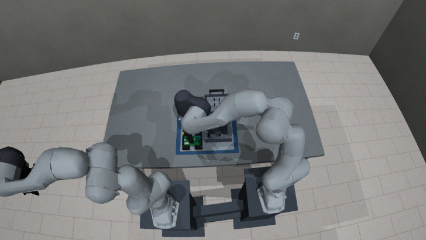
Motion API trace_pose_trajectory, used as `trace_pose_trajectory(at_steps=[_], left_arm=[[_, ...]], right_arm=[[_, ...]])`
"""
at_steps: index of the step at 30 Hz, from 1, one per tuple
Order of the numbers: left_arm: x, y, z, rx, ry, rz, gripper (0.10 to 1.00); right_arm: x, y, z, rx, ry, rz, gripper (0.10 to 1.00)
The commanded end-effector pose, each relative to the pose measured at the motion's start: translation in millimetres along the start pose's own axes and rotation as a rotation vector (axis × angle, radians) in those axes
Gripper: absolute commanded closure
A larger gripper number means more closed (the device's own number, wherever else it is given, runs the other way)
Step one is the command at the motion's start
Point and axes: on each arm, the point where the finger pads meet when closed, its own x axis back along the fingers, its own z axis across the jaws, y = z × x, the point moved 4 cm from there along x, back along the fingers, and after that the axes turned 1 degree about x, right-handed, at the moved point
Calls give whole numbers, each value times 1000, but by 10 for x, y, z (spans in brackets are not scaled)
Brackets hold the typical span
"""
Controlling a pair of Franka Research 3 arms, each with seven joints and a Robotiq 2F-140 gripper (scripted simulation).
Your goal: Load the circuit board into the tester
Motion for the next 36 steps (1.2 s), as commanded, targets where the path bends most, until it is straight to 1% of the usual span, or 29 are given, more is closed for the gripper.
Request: trace_pose_trajectory(at_steps=[1, 11, 36], left_arm=[[2, 0, 0, 0, 0, 0, 98], [2, 0, 0, 0, 0, 0, 98], [2, 0, 0, 0, 0, 0, 98]], right_arm=[[-56, 42, -30, -19, -13, -13, 475], [-146, 43, -31, -19, -13, -13, 475], [-150, 43, -31, -19, -13, -13, 475]])
